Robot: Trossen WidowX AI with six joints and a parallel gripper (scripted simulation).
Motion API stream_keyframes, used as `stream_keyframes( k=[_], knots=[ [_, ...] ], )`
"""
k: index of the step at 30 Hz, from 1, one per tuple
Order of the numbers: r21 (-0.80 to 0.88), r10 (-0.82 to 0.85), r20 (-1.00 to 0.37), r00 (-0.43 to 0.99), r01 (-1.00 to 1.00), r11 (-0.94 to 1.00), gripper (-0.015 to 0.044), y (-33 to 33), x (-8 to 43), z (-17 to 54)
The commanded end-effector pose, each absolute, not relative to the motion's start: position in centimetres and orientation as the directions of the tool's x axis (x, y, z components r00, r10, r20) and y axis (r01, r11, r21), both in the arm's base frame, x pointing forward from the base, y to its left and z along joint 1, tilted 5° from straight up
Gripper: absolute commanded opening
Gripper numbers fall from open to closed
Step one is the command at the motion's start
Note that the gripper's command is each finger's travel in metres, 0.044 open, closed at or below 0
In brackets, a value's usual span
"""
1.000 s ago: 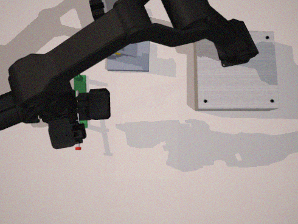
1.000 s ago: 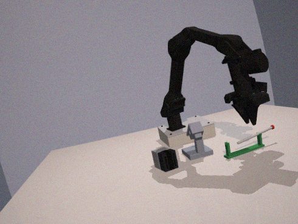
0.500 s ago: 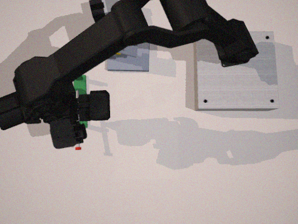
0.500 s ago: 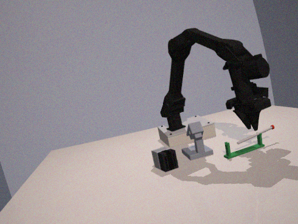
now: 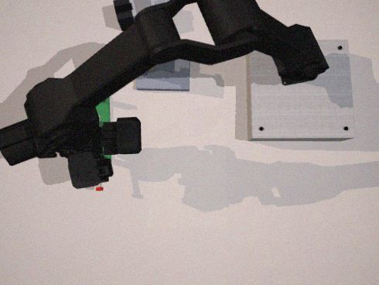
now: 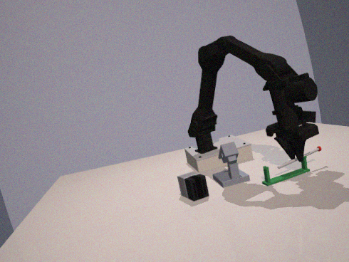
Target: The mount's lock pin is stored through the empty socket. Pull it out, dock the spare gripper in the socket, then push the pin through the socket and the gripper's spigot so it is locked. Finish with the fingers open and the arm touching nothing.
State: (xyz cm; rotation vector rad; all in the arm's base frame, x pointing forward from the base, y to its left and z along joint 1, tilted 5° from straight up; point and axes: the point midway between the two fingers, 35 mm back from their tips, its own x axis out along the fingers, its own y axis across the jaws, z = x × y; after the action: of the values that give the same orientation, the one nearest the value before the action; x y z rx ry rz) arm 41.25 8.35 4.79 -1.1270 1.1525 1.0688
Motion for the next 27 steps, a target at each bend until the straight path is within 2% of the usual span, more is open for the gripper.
stream_keyframes(
  k=[1,14,20,27],
  knots=[
    [-0.094,0.042,-0.994,0.099,-0.988,0.122,0.0180,8.2,41.2,3.9],
    [-0.093,0.041,-0.994,0.099,-0.988,0.122,0.0180,8.1,41.2,2.8],
    [-0.093,0.041,-0.994,0.099,-0.988,0.122,0.0023,8.1,41.2,2.8],
    [-0.093,0.041,-0.994,0.099,-0.988,0.122,0.0000,8.1,41.2,2.8]
  ],
)
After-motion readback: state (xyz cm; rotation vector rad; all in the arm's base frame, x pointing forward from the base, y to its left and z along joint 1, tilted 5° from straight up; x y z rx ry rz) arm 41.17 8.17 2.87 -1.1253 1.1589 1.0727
